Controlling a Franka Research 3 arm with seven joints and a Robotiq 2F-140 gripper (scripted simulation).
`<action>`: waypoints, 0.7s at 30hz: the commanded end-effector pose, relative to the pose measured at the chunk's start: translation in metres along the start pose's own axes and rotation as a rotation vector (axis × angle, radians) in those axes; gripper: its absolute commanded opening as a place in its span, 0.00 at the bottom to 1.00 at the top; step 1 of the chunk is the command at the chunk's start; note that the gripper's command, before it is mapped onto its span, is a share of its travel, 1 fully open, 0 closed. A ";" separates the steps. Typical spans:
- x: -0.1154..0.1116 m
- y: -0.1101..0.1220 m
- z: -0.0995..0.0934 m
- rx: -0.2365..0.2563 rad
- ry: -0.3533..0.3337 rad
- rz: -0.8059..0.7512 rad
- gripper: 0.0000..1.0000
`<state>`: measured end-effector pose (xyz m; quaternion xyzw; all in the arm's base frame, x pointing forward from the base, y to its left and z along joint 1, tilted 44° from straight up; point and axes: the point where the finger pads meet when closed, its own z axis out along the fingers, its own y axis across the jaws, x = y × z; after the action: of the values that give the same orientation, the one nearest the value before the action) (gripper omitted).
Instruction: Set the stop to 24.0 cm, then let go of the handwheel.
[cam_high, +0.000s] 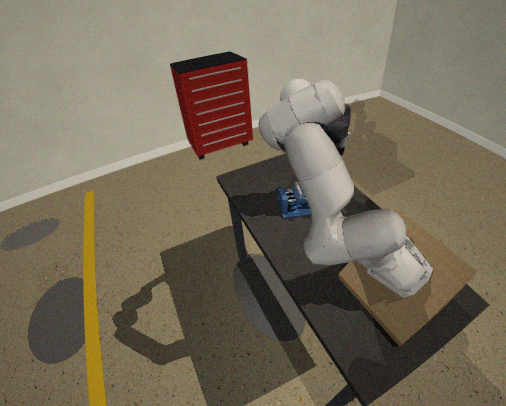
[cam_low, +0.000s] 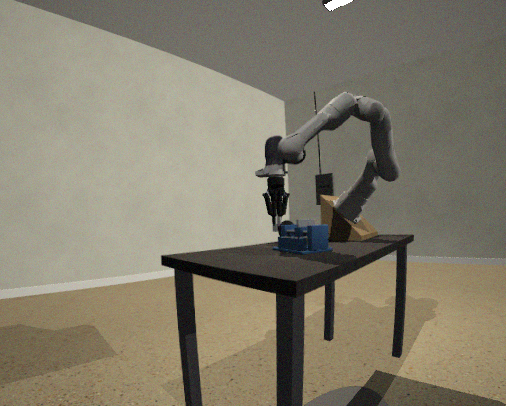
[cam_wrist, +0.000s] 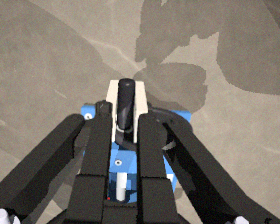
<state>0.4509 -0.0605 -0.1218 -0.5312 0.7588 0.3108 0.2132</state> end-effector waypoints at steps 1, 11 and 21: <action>0.001 -0.002 0.007 0.002 0.003 0.004 0.04; 0.001 -0.002 0.018 0.002 0.003 0.004 0.04; 0.001 0.006 0.034 0.002 0.003 0.004 0.04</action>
<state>0.4508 -0.0433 -0.1394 -0.5277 0.7624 0.3084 0.2125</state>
